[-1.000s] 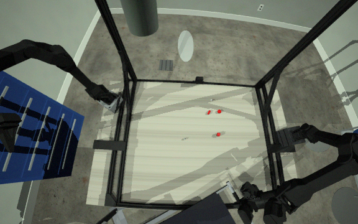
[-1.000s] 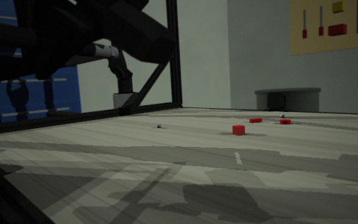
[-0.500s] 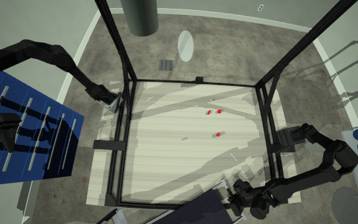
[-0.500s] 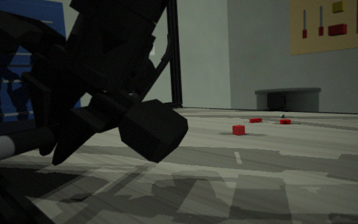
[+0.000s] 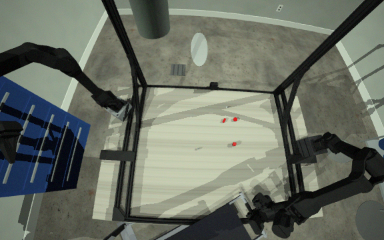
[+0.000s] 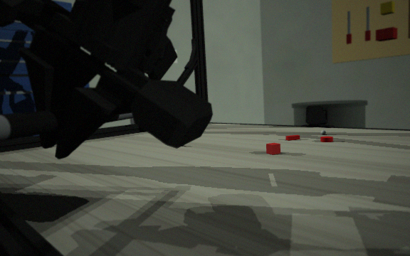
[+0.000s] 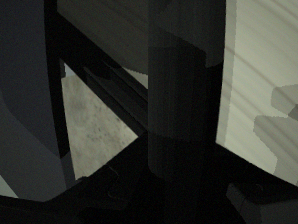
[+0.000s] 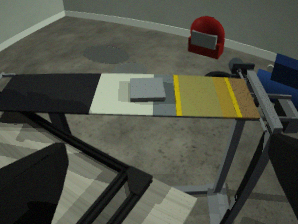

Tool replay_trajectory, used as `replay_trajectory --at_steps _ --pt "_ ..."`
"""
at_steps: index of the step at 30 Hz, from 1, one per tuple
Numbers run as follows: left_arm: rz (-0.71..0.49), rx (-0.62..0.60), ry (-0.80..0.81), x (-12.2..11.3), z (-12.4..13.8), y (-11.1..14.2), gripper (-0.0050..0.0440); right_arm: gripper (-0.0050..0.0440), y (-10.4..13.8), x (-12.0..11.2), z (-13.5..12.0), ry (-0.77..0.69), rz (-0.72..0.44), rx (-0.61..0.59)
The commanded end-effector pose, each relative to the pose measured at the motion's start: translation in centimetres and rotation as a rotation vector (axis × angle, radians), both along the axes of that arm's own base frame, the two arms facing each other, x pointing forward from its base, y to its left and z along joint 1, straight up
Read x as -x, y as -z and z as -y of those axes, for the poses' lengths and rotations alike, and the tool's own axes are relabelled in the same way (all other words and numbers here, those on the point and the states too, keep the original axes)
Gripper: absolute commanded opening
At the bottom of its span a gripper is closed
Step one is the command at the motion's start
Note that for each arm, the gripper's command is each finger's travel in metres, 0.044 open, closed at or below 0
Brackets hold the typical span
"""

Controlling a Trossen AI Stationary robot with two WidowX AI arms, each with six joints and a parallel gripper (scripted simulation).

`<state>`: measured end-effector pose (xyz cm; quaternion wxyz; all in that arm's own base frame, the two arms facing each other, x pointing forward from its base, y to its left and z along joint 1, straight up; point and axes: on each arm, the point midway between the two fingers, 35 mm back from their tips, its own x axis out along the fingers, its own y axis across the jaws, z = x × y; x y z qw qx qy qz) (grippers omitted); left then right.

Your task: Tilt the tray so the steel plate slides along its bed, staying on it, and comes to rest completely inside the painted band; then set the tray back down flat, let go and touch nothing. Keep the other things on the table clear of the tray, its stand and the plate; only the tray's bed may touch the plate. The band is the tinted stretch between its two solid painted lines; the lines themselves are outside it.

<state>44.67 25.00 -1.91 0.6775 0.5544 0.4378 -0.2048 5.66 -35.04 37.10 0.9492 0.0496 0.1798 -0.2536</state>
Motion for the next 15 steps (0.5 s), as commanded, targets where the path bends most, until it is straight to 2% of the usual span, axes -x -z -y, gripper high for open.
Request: replay_trajectory --at_steps 1,15 --pt "0.021 -0.010 -0.002 -0.2 -0.2 -1.7 0.0000 0.0440 0.0 0.0 0.0 0.000 -0.002 0.002" --pt "0.028 -0.013 -0.002 -0.3 -0.2 -2.8 0.0000 0.0440 0.0 0.0 0.0 0.000 -0.002 0.002"
